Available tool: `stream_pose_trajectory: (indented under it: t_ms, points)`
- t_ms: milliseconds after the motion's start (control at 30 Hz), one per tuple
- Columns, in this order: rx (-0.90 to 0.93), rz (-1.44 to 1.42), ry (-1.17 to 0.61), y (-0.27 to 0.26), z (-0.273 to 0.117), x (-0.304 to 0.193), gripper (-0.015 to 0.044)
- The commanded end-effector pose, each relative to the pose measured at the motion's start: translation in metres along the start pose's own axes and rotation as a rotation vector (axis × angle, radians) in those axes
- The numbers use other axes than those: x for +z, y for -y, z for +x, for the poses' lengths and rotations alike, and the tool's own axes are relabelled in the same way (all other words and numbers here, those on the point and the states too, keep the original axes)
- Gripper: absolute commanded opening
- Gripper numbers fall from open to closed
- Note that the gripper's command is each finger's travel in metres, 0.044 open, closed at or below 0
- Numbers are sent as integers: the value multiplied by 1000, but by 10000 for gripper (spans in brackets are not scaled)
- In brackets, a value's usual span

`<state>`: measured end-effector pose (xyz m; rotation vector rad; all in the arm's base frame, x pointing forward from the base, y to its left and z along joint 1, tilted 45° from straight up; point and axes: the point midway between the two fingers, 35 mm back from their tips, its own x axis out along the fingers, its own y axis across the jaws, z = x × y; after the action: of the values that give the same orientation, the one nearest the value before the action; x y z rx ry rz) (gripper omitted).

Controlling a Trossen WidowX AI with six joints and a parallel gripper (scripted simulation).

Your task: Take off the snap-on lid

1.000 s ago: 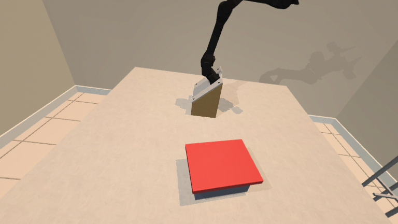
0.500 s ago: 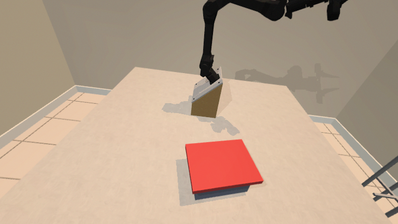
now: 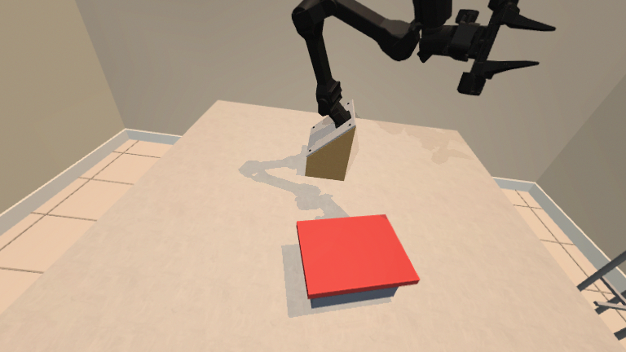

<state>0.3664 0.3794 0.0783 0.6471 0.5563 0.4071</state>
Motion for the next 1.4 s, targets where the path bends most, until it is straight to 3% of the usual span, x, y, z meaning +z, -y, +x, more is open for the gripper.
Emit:
stream_pose_trajectory:
  t_ms: [0,267,500,600,833,1167,1367]
  points:
    - [-114,35,51,48,-14,29,235]
    - [-339,104,160,142,-58,80,235]
    - [-584,179,262,236,-130,109,235]
    - [-642,204,291,255,-149,112,235]
    - [-887,314,410,325,-235,107,235]
    - [-893,317,413,328,-237,106,235]
    - [-895,316,412,374,-245,97,235]
